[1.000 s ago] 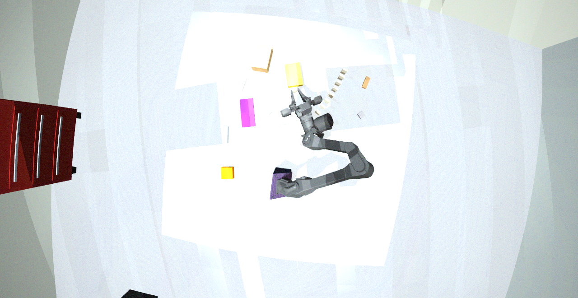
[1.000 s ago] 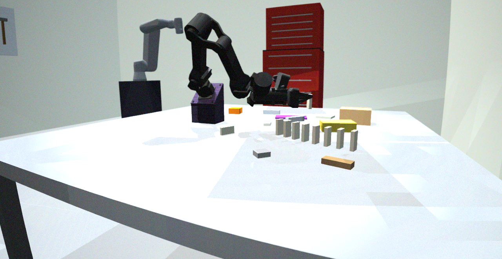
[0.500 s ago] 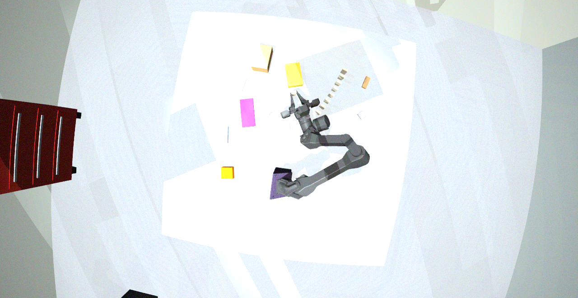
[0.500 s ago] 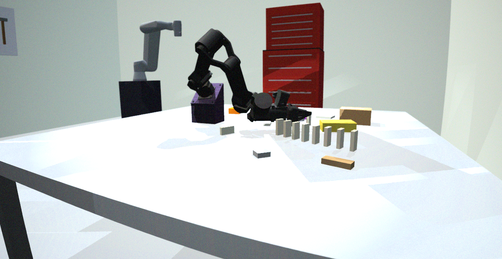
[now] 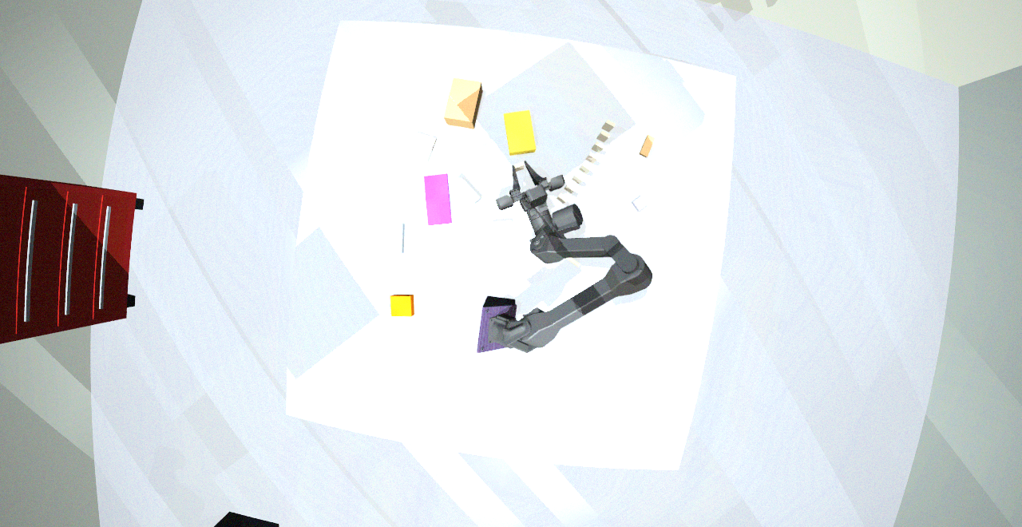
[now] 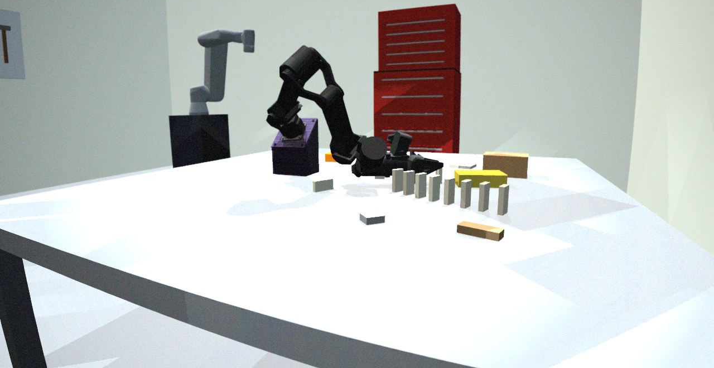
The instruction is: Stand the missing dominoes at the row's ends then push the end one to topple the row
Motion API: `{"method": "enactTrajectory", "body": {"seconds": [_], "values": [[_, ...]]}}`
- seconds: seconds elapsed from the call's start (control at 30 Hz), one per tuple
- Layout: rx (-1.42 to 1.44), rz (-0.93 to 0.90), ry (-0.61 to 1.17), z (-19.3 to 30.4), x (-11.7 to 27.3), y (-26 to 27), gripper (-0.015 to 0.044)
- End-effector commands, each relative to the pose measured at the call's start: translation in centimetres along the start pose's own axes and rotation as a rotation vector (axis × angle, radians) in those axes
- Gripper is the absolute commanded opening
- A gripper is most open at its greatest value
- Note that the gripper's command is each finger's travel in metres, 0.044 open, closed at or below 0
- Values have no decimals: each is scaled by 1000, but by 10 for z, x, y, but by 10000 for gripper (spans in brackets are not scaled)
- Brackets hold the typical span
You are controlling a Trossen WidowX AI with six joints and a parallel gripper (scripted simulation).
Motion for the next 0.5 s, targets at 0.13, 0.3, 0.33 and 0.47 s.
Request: {"method": "enactTrajectory", "body": {"seconds": [0.13, 0.3, 0.33, 0.47], "values": [[8, -1, -5, -1, 0, 0, 343], [8, -1, -5, -1, 0, 0, 440], [8, -1, -5, -1, 0, 0, 440], [3, -1, -2, -32, -1, 5, 440]]}}
Point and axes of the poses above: the point midway between the two fingers, 35 mm back from their tips, its own x axis back along the fingers, its own y axis across the jaws, z = x × y, the point moved 3 cm from there along x, back along the fingers, and after that the axes turned 11 degrees about -x, right-handed, at the moved point
